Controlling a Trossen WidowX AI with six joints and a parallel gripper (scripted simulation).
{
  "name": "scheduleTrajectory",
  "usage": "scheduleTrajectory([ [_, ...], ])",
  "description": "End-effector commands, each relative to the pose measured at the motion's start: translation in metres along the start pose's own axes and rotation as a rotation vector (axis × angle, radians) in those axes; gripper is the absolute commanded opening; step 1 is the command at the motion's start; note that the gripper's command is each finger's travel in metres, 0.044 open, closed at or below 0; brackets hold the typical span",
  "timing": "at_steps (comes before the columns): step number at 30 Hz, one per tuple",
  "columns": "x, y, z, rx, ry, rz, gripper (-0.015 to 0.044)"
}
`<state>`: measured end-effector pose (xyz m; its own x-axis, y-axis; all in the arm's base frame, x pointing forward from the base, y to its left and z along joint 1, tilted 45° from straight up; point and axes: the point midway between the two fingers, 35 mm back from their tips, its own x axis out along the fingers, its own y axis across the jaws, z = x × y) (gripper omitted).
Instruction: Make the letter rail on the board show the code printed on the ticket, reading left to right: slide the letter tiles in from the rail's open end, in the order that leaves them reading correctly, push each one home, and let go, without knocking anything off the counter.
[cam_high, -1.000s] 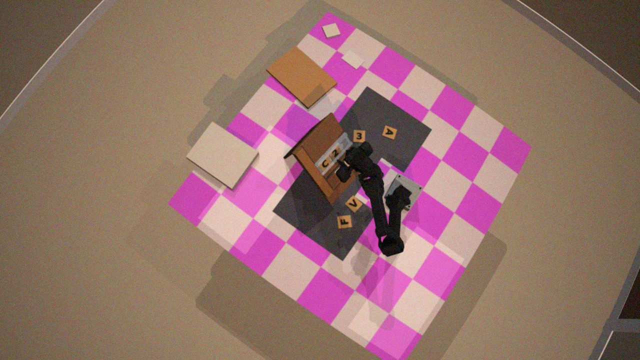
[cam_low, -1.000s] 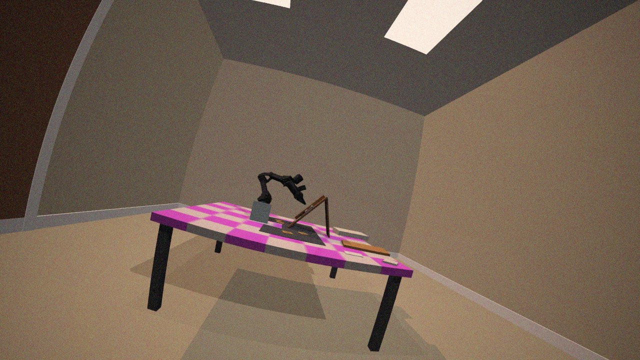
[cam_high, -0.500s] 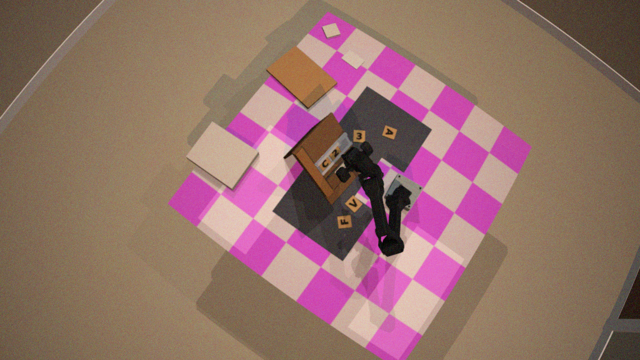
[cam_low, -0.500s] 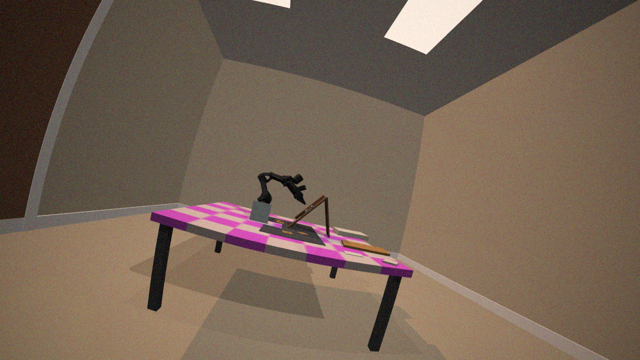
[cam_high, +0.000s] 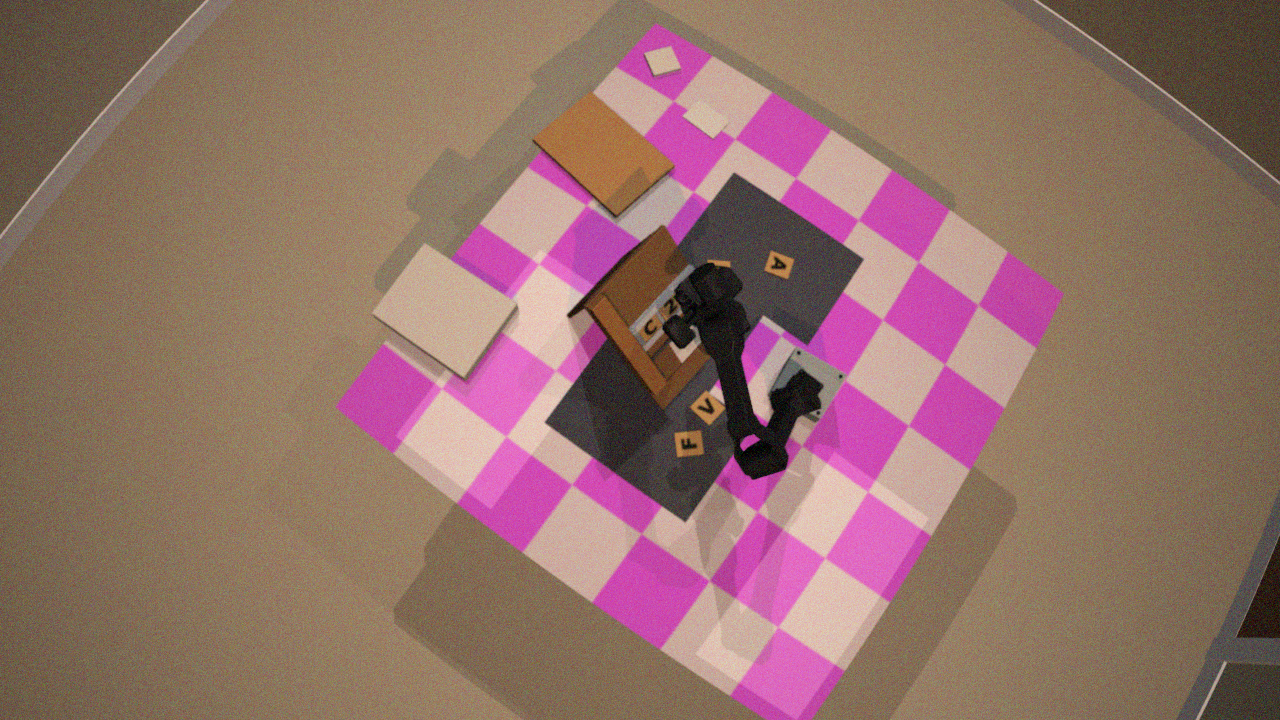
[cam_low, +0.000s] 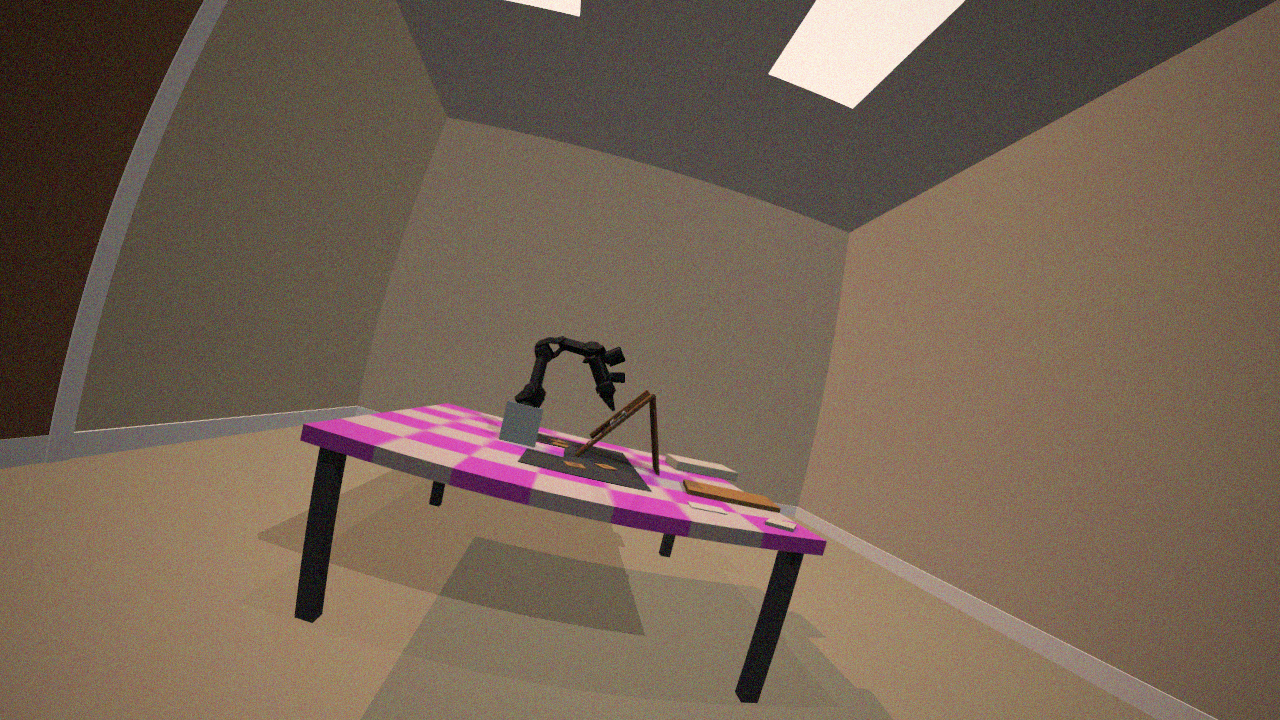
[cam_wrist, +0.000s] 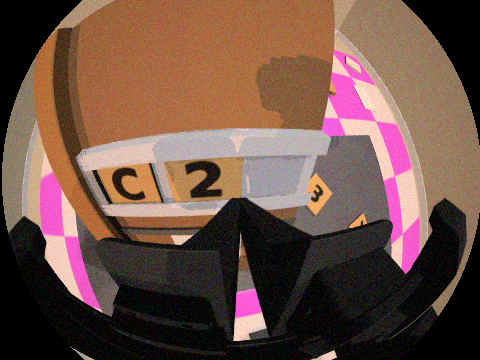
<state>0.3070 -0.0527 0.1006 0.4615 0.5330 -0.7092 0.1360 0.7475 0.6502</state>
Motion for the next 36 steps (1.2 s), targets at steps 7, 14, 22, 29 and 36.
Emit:
scheduleTrajectory([
  [7, 0.004, -0.016, 0.01, -0.025, 0.376, 0.055, 0.0],
  [14, 0.004, -0.016, 0.01, -0.025, 0.376, 0.055, 0.0],
  [22, 0.008, -0.015, 0.01, -0.025, 0.375, 0.055, 0.0],
  [29, 0.012, -0.015, 0.011, -0.026, 0.375, 0.055, 0.0],
  [36, 0.015, -0.015, 0.013, -0.026, 0.375, 0.055, 0.0],
])
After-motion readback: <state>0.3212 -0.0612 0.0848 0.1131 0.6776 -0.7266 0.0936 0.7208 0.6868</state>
